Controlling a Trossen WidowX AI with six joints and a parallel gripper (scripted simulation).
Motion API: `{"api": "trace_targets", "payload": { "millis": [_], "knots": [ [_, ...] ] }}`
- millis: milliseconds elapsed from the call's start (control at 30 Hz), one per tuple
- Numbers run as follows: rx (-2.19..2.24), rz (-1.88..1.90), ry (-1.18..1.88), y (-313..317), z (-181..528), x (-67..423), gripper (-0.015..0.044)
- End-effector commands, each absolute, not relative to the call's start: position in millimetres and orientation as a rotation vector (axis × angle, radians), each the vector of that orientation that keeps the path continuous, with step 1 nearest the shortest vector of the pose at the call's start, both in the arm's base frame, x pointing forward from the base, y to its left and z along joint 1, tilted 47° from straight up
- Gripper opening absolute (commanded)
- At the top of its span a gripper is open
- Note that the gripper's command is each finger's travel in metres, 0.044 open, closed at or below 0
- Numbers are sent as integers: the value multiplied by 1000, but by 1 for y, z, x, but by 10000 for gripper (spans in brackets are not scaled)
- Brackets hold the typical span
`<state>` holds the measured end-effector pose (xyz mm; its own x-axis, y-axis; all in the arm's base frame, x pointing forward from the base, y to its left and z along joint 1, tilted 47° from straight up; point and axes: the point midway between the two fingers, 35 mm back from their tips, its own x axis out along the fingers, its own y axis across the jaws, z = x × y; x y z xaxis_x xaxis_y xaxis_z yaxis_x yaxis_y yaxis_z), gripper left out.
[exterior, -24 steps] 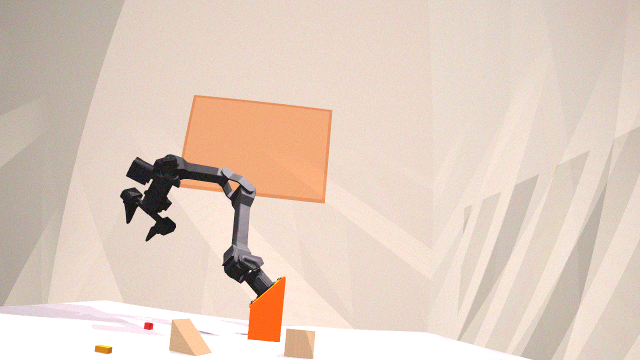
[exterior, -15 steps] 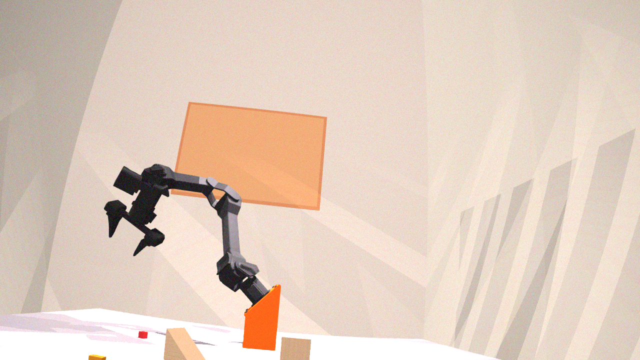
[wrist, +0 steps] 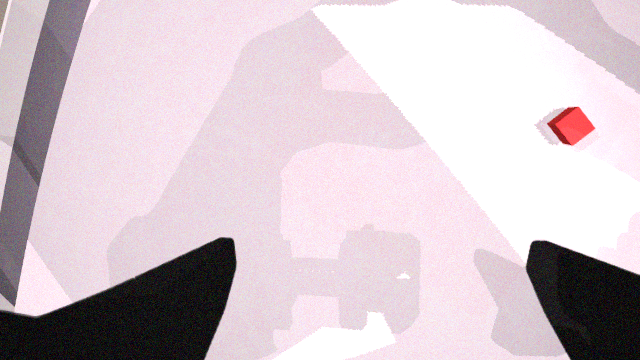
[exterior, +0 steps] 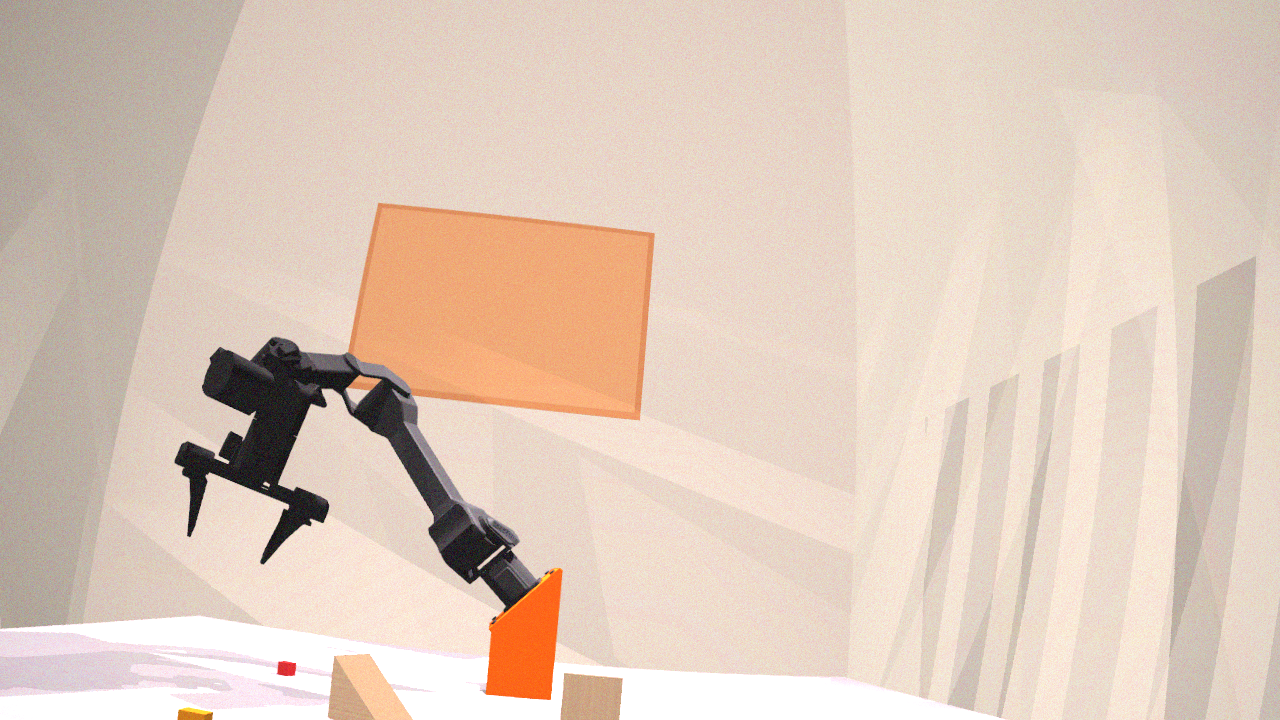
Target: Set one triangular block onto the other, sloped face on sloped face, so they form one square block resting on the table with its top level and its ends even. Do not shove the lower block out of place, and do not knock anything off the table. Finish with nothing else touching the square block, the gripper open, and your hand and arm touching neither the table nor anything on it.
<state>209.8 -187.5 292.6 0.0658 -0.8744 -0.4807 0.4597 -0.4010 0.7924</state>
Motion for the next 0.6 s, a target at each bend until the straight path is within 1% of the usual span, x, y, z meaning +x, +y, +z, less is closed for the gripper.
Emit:
{"api": "trace_targets", "payload": {
  "millis": [0,167,300,367,567],
  "knots": [
    [1197,-1566,-254,-166,255,257,440],
    [1073,-1542,36,-122,195,309,440],
    [947,-1515,246,-78,143,334,440],
    [903,-1506,307,-64,127,339,440],
    [898,-1504,315,-64,123,340,440]
  ]
}}
